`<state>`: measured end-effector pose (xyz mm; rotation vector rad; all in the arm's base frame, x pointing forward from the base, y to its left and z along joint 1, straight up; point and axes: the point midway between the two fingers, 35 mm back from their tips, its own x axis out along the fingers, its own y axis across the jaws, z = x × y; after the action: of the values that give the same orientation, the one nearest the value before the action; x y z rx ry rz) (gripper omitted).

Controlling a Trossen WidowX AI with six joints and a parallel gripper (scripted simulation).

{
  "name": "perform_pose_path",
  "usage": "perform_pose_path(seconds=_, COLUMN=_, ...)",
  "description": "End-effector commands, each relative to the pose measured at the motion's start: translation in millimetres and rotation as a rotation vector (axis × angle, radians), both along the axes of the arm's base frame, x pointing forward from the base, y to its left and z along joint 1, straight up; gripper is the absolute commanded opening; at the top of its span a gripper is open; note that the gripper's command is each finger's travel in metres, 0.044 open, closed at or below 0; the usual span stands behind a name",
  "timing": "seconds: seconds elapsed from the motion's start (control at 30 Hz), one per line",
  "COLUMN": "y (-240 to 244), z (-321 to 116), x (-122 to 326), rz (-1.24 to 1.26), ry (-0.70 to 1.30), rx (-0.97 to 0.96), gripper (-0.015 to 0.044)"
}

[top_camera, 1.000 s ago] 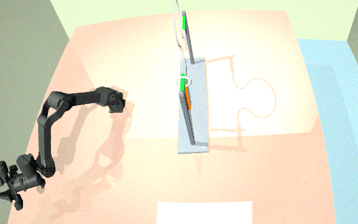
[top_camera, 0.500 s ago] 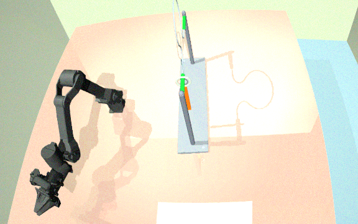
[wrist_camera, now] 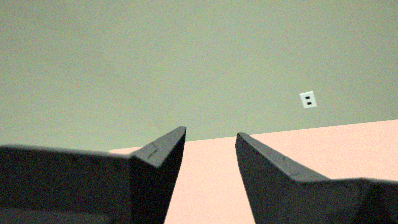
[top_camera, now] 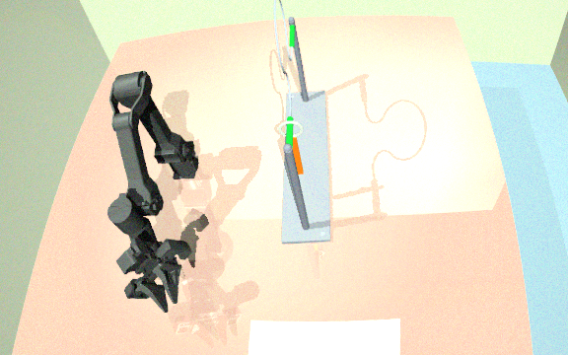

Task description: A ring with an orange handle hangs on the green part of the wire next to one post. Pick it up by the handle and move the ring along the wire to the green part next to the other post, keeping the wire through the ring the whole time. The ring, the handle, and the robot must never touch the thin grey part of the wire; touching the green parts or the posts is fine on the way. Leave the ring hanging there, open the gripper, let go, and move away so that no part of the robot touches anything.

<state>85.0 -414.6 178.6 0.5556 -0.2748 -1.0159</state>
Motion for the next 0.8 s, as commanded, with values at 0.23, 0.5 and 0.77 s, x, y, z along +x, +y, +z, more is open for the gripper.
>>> perform_pose_path(seconds=0.23, y=138, z=-41, x=81, rz=0.561, ry=0.298, rx=-0.158, gripper=0.016)
perform_pose_path(seconds=0.5, y=245, z=-66, x=105, rz=0.932, ry=0.369, rx=-0.372, gripper=0.016)
perform_pose_path(seconds=0.77, y=288, z=-77, x=119, rz=1.075, ry=0.347, rx=-0.502, gripper=0.016)
